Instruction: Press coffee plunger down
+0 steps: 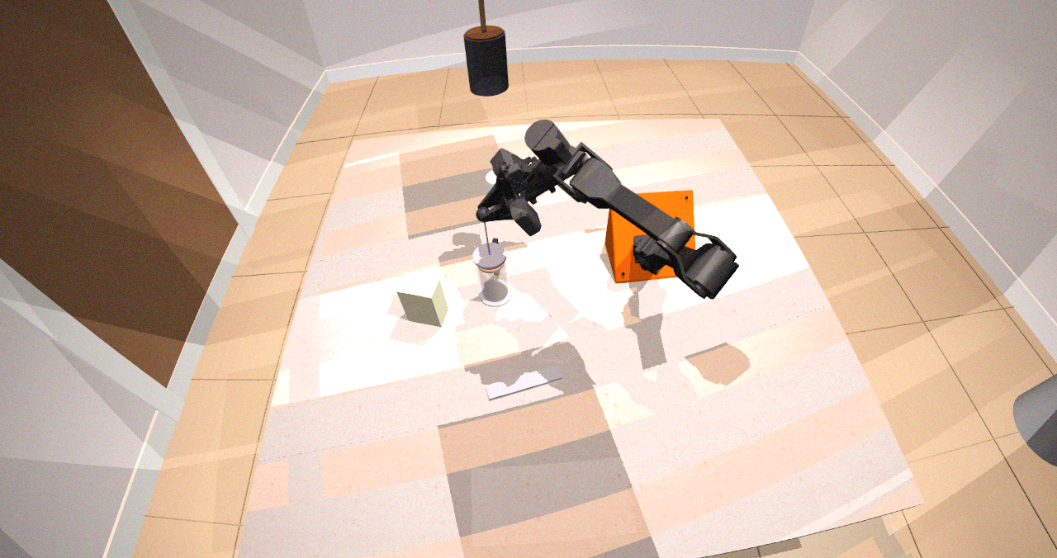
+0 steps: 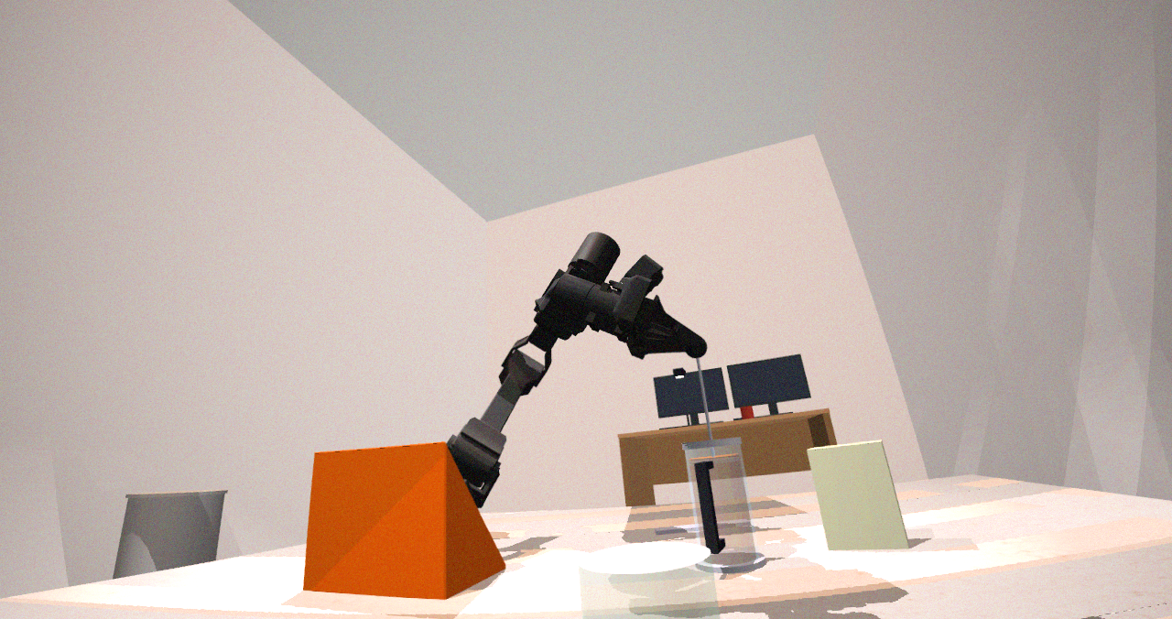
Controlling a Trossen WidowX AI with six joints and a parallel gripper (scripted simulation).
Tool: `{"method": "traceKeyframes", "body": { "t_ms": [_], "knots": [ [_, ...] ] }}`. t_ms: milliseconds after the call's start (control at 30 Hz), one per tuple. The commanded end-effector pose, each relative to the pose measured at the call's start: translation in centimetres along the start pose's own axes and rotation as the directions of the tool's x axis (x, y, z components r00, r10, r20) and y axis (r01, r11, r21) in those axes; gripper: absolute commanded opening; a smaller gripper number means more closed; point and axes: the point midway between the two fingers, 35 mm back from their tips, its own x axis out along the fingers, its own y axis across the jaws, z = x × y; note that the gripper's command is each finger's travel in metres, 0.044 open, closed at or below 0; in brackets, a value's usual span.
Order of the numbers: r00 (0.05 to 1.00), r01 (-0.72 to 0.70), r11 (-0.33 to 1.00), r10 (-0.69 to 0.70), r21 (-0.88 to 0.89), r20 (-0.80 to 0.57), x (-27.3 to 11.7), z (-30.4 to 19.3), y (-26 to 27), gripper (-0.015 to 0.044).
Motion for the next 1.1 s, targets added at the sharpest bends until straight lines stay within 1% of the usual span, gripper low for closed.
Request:
{"method": "traceKeyframes", "body": {
  "t_ms": [0,1067],
  "knots": [
    [1.000,0.004,1.000,-0.004,0.005,-0.011,0.7,-1.0,-0.2,0.0115],
    [1.000,0.006,1.000,-0.006,0.004,-0.013,3.7,-5.3,-0.4,0.0115]
  ]
}}
